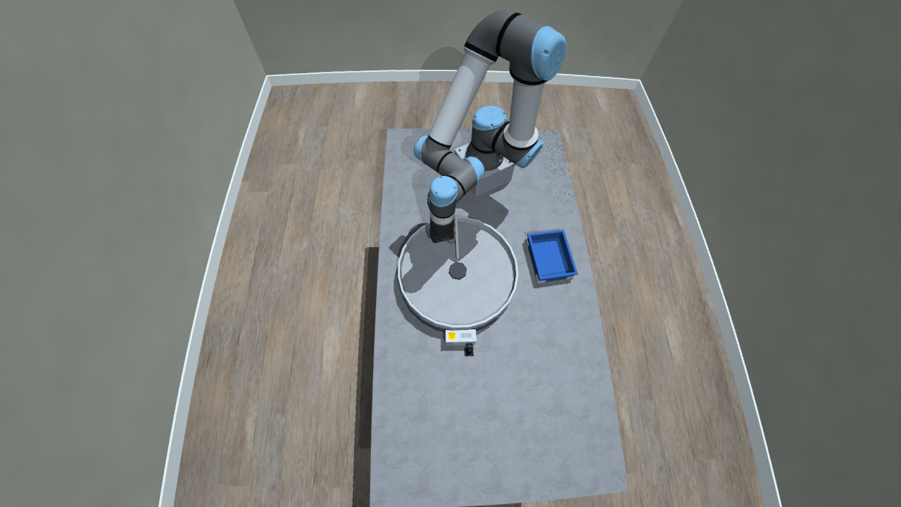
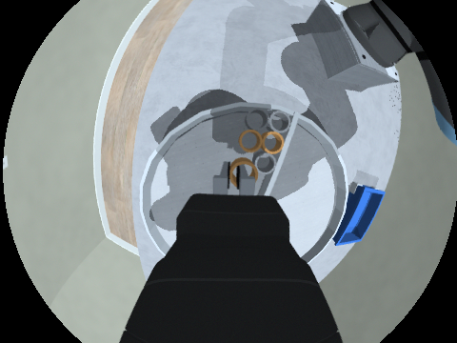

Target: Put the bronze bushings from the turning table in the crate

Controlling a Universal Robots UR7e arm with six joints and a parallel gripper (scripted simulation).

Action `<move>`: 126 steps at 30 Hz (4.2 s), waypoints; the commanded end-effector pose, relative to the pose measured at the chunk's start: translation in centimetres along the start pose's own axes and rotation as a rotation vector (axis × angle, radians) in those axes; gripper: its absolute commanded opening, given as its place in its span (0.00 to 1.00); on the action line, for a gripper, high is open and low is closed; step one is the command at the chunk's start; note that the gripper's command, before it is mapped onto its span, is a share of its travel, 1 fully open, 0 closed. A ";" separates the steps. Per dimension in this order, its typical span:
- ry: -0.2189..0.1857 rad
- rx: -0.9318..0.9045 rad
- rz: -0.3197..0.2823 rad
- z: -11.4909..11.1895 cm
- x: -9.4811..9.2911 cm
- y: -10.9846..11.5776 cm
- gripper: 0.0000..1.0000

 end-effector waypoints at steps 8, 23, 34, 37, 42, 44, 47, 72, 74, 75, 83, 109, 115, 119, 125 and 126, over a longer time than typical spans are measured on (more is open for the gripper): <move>-0.001 0.000 -0.001 0.0 0.2 0.0 0.00; -0.001 0.000 0.000 0.0 1.8 0.0 0.00; -0.001 0.000 0.000 0.0 3.5 0.0 0.00; -0.001 0.000 0.000 0.0 3.5 0.0 0.00; -0.001 0.000 0.000 0.0 3.5 0.0 0.00; -0.001 0.000 -0.001 1.0 3.5 0.4 0.00; -0.001 0.000 -0.001 4.0 3.5 1.6 0.00; -0.001 0.001 -0.001 10.1 3.5 3.9 0.00; -0.001 0.001 -0.001 10.1 3.5 3.9 0.00; -0.001 0.001 -0.001 10.1 3.5 3.9 0.00; -0.001 0.001 -0.001 15.1 3.5 5.9 0.00; -0.001 0.002 -0.001 20.2 3.5 7.8 0.00; 0.000 0.003 -0.001 24.2 3.5 9.4 0.00; 0.000 0.003 -0.001 25.3 3.5 9.8 0.00; 0.000 0.003 -0.001 25.3 3.5 9.8 0.00; 0.000 0.003 -0.001 25.3 3.5 9.8 0.00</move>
Point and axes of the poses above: the point where the finger pads meet when closed, its own x axis back along the fingers, its own z axis across the jaws, y = z × x, the point moved 7 cm from there along x, back along the fingers, and after that the axes turned 7 degrees about x, right-handed, at the moved point
